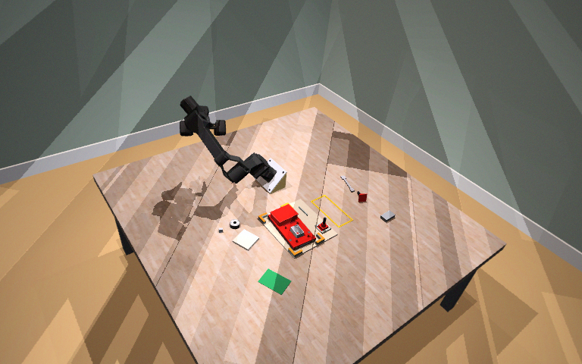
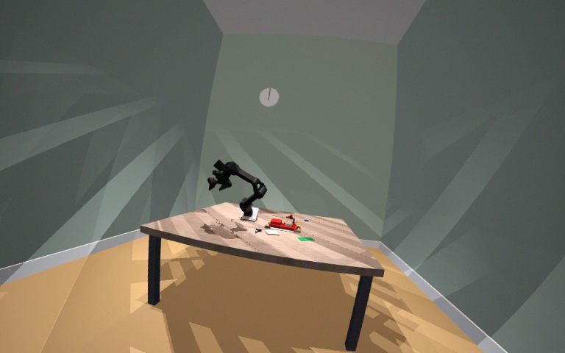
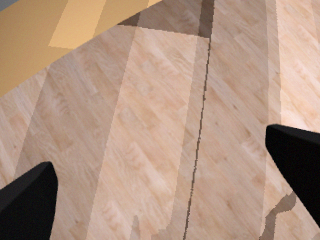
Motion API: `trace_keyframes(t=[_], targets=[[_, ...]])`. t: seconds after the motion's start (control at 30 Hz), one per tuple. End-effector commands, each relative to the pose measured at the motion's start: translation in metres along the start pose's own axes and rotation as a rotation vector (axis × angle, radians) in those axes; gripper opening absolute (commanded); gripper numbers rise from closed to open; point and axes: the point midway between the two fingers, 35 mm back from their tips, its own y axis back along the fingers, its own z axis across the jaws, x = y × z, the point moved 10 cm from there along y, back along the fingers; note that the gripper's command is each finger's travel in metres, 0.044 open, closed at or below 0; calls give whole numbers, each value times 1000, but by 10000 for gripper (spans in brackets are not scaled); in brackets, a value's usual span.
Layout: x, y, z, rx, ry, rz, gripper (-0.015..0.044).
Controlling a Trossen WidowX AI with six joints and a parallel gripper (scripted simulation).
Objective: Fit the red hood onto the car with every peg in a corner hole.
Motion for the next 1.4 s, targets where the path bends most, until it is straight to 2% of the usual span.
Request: trace_keyframes(t=[0.0, 0.13, 0.77, 0.97, 1.1, 1.37], targets=[[-1, 0, -1, 3, -1, -3, 440], [-12, 0, -13, 66, -43, -56, 440], [-66, 19, -107, 418, -876, -383, 440], [-70, 32, -143, 515, -1155, -482, 440], [-67, 43, -161, 506, -1295, -517, 440], [-57, 61, -202, 607, -1617, -627, 440]])
